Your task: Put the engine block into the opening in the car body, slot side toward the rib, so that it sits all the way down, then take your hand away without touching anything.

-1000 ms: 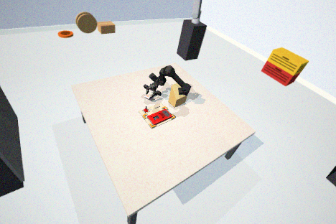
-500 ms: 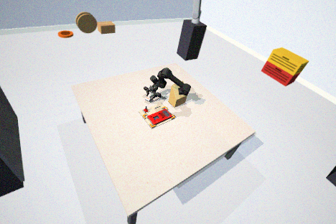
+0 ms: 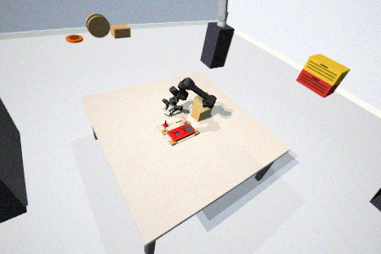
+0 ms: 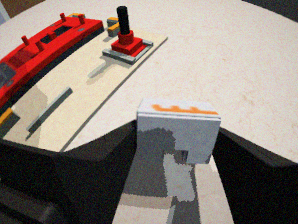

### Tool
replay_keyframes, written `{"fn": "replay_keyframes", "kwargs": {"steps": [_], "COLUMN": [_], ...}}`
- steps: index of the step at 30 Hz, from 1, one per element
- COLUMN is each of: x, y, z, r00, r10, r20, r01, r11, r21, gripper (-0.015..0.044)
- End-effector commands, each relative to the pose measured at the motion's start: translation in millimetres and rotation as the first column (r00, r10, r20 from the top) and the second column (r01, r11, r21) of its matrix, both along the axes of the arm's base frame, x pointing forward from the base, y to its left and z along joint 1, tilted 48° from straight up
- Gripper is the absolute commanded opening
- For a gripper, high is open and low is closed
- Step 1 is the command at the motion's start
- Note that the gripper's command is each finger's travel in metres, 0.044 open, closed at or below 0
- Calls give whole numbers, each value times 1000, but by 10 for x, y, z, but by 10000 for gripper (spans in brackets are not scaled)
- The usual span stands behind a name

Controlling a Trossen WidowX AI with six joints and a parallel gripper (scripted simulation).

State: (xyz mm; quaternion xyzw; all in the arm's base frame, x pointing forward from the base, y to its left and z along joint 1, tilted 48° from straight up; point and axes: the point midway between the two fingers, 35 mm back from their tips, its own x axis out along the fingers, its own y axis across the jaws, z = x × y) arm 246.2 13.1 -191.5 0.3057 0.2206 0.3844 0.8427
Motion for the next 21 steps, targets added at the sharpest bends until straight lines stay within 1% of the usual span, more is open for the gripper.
{"fn": "replay_keyframes", "kwargs": {"steps": [1,16,17,21], "x": [0,0,0,0], "y": [0,0,0,0], "z": [0,0,0,0], "r00": [1000,1000,1000,1000], "r10": [0,0,0,0], "r20": [0,0,0,0], "r01": [0,0,0,0], "r11": [1000,1000,1000,1000], "r21": [0,0,0,0], "gripper": [26,420,440,440]}}
